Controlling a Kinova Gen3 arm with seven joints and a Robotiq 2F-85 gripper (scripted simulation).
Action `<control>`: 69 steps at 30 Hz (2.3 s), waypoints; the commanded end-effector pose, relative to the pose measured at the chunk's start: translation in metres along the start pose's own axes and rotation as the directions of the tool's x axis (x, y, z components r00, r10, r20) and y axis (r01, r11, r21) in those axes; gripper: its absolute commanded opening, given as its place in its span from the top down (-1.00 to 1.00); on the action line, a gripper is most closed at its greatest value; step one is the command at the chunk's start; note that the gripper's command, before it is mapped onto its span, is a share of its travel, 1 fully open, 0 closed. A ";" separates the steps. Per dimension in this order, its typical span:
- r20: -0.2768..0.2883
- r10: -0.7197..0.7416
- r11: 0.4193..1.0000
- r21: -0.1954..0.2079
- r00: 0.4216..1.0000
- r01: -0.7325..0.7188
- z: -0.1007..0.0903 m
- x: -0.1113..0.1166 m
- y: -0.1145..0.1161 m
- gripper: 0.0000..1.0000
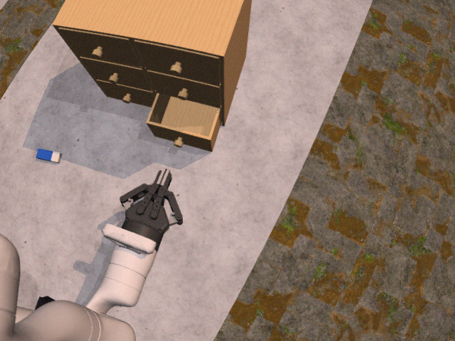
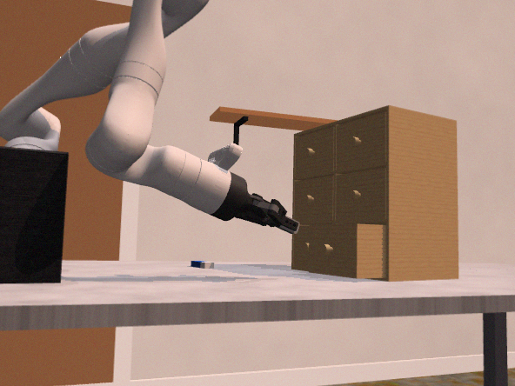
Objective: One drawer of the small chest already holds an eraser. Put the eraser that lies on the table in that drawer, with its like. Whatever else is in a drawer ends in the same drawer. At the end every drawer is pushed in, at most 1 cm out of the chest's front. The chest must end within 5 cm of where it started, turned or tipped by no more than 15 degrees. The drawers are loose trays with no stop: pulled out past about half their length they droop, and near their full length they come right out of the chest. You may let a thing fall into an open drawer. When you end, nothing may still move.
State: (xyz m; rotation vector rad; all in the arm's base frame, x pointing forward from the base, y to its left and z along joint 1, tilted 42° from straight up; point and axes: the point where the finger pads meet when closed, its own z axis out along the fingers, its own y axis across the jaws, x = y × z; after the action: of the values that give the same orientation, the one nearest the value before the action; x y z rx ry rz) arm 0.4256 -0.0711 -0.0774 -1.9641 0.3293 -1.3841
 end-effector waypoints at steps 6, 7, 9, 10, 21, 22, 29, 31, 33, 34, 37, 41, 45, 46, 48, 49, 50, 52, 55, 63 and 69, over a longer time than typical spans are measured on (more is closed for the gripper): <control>0.013 -0.004 1.000 0.003 1.000 0.004 0.024 -0.022 -0.001 1.00; 0.013 -0.004 1.000 0.000 1.000 0.004 0.027 -0.023 0.000 1.00; 0.013 -0.004 1.000 0.005 1.000 0.004 0.030 -0.025 -0.001 1.00; 0.014 -0.005 1.000 0.008 1.000 0.004 0.031 -0.026 -0.002 1.00; 0.015 -0.004 1.000 0.011 1.000 0.003 0.032 -0.027 -0.004 1.00; 0.015 -0.004 1.000 0.011 1.000 0.003 0.032 -0.027 -0.004 1.00; 0.015 -0.004 1.000 0.012 1.000 0.004 0.032 -0.027 -0.004 1.00; 0.015 -0.004 1.000 0.012 1.000 0.004 0.032 -0.027 -0.004 1.00; 0.015 -0.004 1.000 0.012 1.000 0.004 0.032 -0.027 -0.004 1.00; 0.015 -0.004 1.000 0.012 1.000 0.004 0.032 -0.027 -0.004 1.00; 0.014 -0.005 1.000 0.012 1.000 0.005 0.032 -0.027 -0.003 1.00; 0.014 -0.005 1.000 0.013 1.000 0.005 0.032 -0.027 -0.002 1.00; 0.014 -0.005 1.000 0.013 1.000 0.005 0.033 -0.027 -0.001 1.00; 0.014 -0.005 1.000 0.013 1.000 0.005 0.033 -0.027 -0.001 1.00; 0.015 -0.004 1.000 0.013 1.000 0.004 0.032 -0.027 -0.001 1.00; 0.015 -0.004 1.000 0.013 1.000 0.004 0.032 -0.027 -0.001 1.00; 0.015 -0.004 1.000 0.013 1.000 0.004 0.032 -0.027 -0.001 1.00; 0.015 -0.004 1.000 0.013 1.000 0.004 0.032 -0.027 -0.001 1.00; 0.015 -0.004 1.000 0.013 1.000 0.004 0.032 -0.027 -0.001 1.00; 0.015 -0.004 1.000 0.013 1.000 0.004 0.032 -0.027 -0.001 1.00; 0.015 -0.004 1.000 0.013 1.000 0.004 0.032 -0.027 -0.001 1.00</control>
State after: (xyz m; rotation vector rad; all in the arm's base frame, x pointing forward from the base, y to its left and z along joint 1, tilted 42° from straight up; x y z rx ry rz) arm 0.4437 -0.0420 -0.0994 -1.9574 0.3089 -1.3736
